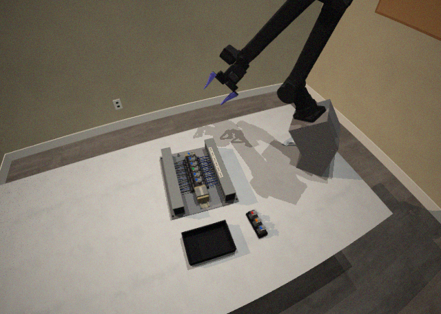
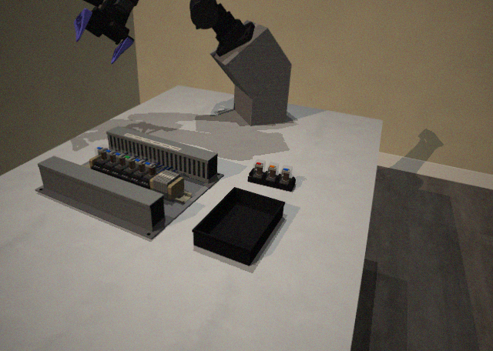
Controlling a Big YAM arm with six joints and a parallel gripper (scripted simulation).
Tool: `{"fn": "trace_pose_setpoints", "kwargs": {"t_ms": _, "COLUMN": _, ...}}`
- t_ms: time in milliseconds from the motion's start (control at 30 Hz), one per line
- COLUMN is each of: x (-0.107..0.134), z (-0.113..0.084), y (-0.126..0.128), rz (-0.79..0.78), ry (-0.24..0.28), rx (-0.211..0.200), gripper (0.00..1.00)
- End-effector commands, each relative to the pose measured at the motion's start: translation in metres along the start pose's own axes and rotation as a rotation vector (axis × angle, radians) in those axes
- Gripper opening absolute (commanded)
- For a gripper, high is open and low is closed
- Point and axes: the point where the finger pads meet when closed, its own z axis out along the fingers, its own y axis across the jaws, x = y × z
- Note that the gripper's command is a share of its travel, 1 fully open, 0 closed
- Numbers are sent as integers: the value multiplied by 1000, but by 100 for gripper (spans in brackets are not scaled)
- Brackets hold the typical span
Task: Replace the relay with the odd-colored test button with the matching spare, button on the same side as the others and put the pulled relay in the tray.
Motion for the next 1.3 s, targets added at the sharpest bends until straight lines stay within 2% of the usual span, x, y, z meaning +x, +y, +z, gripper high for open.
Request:
{"fn": "trace_pose_setpoints", "kwargs": {"t_ms": 0, "x": 0, "z": 0, "y": -3, "rz": -6, "ry": 0, "rx": 3, "gripper": 100}}
{"fn": "trace_pose_setpoints", "kwargs": {"t_ms": 533, "x": 0, "z": 0, "y": -3, "rz": -6, "ry": 0, "rx": 3, "gripper": 100}}
{"fn": "trace_pose_setpoints", "kwargs": {"t_ms": 567, "x": 1, "z": -1, "y": -14, "rz": -24, "ry": 1, "rx": 14, "gripper": 59}}
{"fn": "trace_pose_setpoints", "kwargs": {"t_ms": 1267, "x": 1, "z": -1, "y": -14, "rz": -24, "ry": 1, "rx": 14, "gripper": 59}}
